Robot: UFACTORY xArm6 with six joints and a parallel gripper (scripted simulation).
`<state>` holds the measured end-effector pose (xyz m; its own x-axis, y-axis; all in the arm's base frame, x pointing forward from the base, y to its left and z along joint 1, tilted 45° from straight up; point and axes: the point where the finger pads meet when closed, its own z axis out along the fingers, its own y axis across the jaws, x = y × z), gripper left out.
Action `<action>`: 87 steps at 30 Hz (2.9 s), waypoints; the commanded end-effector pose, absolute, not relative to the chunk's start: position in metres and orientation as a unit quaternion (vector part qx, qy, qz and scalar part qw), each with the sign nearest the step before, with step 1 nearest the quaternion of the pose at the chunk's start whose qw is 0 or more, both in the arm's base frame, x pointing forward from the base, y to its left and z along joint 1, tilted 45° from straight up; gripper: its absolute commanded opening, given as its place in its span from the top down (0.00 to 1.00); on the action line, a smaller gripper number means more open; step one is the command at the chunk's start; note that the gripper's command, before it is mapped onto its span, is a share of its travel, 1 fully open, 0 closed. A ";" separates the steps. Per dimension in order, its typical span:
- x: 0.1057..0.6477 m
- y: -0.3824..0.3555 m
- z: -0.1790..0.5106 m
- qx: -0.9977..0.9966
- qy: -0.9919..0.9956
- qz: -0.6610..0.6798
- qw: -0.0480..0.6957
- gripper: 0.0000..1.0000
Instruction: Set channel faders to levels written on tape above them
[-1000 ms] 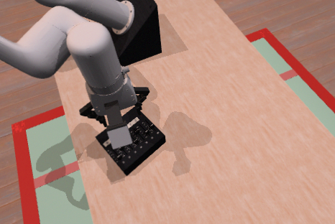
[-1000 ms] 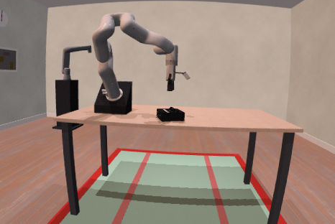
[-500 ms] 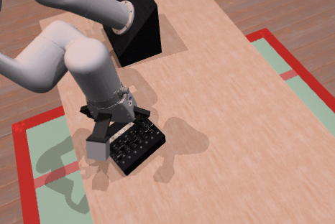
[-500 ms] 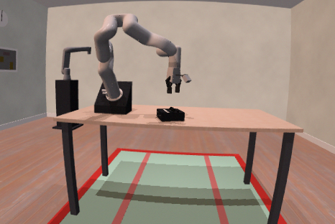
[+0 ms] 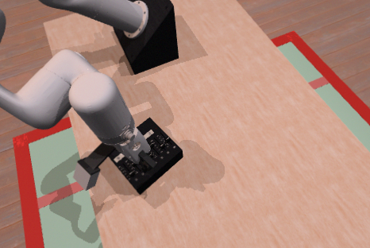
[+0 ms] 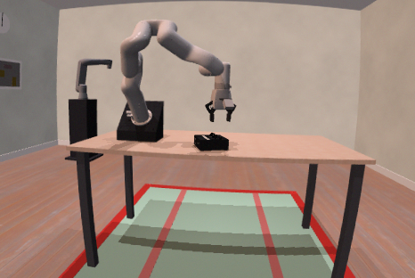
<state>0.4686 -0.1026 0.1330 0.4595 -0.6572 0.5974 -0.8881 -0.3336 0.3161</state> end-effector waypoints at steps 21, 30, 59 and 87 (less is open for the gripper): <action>0.498 -0.139 0.122 0.461 -0.812 0.312 0.176 0.00; 0.499 -0.139 0.122 0.321 -0.876 0.339 0.123 1.00; 0.499 -0.139 0.122 0.145 -0.913 0.376 0.058 1.00; 0.499 -0.144 0.117 0.145 -0.913 0.376 0.058 1.00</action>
<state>0.4974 -0.1439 0.1169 -0.9507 -0.2198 0.2186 -0.3100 0.6749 -0.6697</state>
